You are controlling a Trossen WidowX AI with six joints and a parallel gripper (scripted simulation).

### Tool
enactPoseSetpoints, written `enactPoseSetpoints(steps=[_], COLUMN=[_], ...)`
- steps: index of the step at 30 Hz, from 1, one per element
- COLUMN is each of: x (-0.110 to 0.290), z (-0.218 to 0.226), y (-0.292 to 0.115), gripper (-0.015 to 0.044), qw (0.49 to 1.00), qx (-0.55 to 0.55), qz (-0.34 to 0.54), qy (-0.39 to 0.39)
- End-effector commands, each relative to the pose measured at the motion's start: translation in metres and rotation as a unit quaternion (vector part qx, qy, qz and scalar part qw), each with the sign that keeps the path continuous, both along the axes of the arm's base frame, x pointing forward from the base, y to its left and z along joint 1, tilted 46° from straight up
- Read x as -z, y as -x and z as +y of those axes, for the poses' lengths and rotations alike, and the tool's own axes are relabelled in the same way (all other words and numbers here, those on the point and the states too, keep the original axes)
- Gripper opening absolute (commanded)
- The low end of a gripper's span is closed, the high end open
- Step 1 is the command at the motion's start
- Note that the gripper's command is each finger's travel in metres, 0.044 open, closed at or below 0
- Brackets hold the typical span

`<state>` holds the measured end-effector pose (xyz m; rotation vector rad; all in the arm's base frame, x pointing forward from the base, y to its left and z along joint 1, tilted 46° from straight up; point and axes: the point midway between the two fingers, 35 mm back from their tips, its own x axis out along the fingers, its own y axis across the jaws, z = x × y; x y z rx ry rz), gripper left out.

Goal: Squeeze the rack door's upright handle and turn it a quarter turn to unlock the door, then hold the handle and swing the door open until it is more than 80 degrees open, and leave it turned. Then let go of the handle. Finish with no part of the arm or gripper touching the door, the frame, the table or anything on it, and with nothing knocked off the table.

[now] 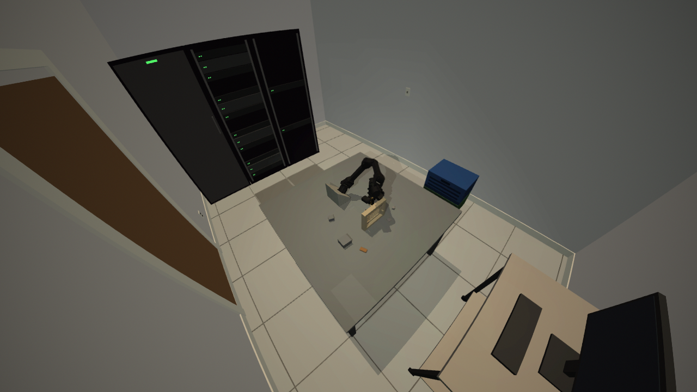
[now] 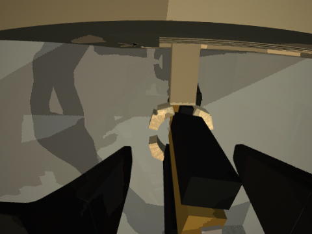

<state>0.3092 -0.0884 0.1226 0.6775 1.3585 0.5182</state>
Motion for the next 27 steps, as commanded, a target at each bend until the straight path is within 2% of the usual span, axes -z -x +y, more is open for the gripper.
enactPoseSetpoints(steps=[1, 7, 14, 20, 27], x=[0.0004, 0.0004, 0.0004, 0.0004, 0.0004], z=[-0.0001, -0.0001, -0.0001, -0.0002, -0.0002], y=[-0.0001, -0.0001, -0.0001, -0.0001, 0.0000], gripper=[0.0294, 0.0294, 0.0294, 0.0294, 0.0294], qw=[0.994, 0.967, 0.908, 0.836, 0.729], qx=[0.078, 0.181, 0.296, 0.387, 0.483], qz=[0.077, 0.178, 0.290, 0.380, 0.474], qy=[-0.016, -0.038, -0.063, -0.082, -0.103])
